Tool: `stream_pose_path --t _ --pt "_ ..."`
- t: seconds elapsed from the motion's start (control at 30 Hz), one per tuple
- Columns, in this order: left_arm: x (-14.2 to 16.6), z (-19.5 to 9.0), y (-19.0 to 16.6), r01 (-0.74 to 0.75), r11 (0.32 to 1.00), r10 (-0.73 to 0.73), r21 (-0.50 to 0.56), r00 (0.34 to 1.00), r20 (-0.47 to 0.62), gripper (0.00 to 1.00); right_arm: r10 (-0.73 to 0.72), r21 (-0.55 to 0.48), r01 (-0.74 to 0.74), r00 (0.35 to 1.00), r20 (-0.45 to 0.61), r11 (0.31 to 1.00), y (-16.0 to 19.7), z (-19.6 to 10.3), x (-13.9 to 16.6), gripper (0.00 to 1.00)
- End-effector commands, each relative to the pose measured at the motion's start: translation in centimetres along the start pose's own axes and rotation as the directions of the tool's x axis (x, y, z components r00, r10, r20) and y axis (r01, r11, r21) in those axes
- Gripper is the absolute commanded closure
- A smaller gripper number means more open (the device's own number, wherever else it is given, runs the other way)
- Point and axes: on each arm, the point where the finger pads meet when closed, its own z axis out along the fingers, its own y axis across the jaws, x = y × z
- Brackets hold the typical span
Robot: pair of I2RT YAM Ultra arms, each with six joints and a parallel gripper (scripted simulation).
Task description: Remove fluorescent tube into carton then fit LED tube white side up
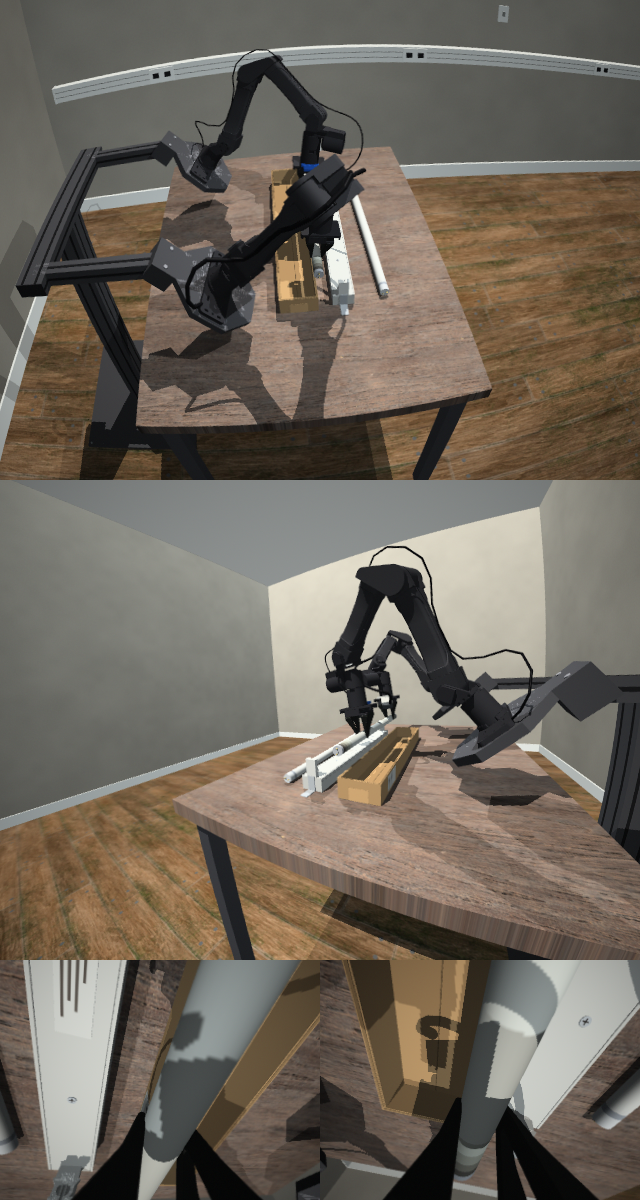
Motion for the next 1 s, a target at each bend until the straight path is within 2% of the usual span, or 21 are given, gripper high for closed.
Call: stream_pose_path --t 0.0,0.97 --pt "-0.4 -0.6 -0.2 -0.005 0.999 0.006 -0.032 1.000 0.018 0.89 0.005 0.011 -0.005 0.999 0.044 1.000 0.7 -0.6 -0.7 0.89" --pt "-0.6 0.2 -4.9 0.003 1.000 -0.003 -0.021 1.000 0.026 0.89 -0.006 0.010 0.006 1.000 0.027 1.000 5.1 0.3 -0.3 0.89"
